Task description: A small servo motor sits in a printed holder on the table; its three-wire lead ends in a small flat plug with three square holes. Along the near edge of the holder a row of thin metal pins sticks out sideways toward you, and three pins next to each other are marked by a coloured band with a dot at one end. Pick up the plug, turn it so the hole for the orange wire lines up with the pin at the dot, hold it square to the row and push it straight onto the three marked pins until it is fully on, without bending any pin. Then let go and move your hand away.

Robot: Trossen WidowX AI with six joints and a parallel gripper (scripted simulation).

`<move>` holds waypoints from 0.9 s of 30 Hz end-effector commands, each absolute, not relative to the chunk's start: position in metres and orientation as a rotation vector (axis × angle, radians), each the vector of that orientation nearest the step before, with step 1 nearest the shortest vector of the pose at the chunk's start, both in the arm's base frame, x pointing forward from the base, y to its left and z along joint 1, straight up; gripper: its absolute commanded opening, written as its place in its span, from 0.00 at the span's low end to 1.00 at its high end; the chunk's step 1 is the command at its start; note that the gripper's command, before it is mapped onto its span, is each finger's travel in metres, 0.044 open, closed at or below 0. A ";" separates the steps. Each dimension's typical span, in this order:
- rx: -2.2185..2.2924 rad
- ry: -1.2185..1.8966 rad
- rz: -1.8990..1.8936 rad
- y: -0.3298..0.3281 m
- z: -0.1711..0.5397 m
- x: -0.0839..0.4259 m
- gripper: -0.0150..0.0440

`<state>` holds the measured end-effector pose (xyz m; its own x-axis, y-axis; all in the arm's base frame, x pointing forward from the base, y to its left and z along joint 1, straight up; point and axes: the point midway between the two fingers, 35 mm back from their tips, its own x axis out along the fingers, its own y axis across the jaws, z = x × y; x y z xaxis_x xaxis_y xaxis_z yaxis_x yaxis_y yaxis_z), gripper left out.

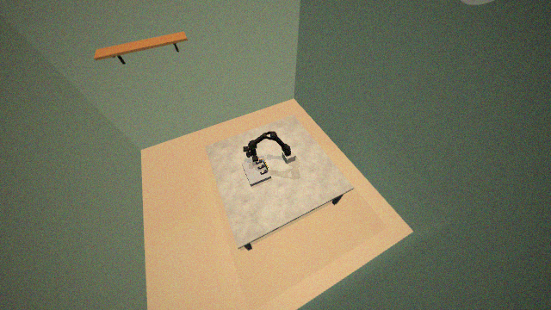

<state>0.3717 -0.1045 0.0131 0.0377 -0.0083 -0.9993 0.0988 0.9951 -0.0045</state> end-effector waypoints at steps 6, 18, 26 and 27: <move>0.072 1.533 -0.077 -0.104 0.001 0.371 0.45; 0.072 1.533 -0.077 -0.104 -0.004 0.371 0.27; 0.072 1.533 -0.077 -0.104 0.030 0.371 0.25; 0.072 1.533 -0.077 -0.104 0.037 0.371 0.25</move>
<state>0.3650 -0.1026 0.0120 0.0071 0.0007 -1.0000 0.0988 0.9951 0.0014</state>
